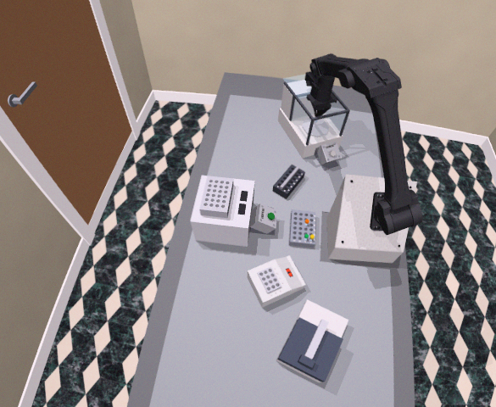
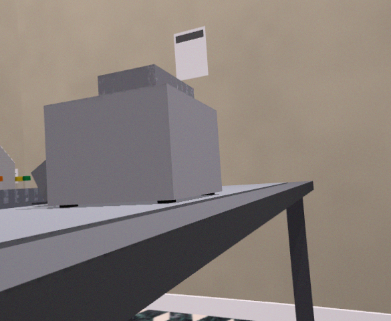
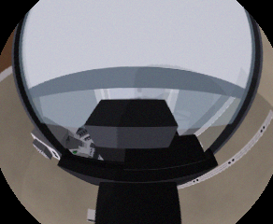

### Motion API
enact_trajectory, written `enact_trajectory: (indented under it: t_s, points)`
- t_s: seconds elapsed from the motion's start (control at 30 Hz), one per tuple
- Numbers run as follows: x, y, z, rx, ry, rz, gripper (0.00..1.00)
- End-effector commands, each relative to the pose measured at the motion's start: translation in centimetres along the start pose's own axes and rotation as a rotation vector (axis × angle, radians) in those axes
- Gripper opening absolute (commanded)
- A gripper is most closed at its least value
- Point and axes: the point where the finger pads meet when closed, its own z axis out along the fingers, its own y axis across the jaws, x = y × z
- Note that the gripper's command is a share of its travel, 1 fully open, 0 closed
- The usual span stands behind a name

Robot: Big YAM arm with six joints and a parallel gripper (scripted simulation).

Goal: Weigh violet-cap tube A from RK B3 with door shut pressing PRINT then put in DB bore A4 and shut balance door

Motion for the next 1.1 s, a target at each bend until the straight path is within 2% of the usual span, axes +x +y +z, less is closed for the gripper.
enact_trajectory:
  t_s: [0.0, 0.07, 0.13, 0.2, 0.53, 0.63, 1.07]
  points:
    - [-0.1, 0.1, 1.7, 0.006, 0.008, 0.003, 0.09]
    - [-0.7, 0.1, 1.5, 0.006, -0.007, 0.001, 0.09]
    - [0.1, -0.4, 1.9, -0.004, 0.004, 0.013, 0.09]
    - [-0.7, -0.4, 1.3, -0.002, -0.015, 0.008, 0.09]
    - [-0.8, 0.5, -0.7, 0.006, -0.04, -0.006, 0.09]
    - [-1.0, 0.2, -0.1, 0.003, -0.03, -0.008, 0.09]
    - [-1.0, 0.2, -0.1, 0.003, -0.03, -0.008, 0.09]
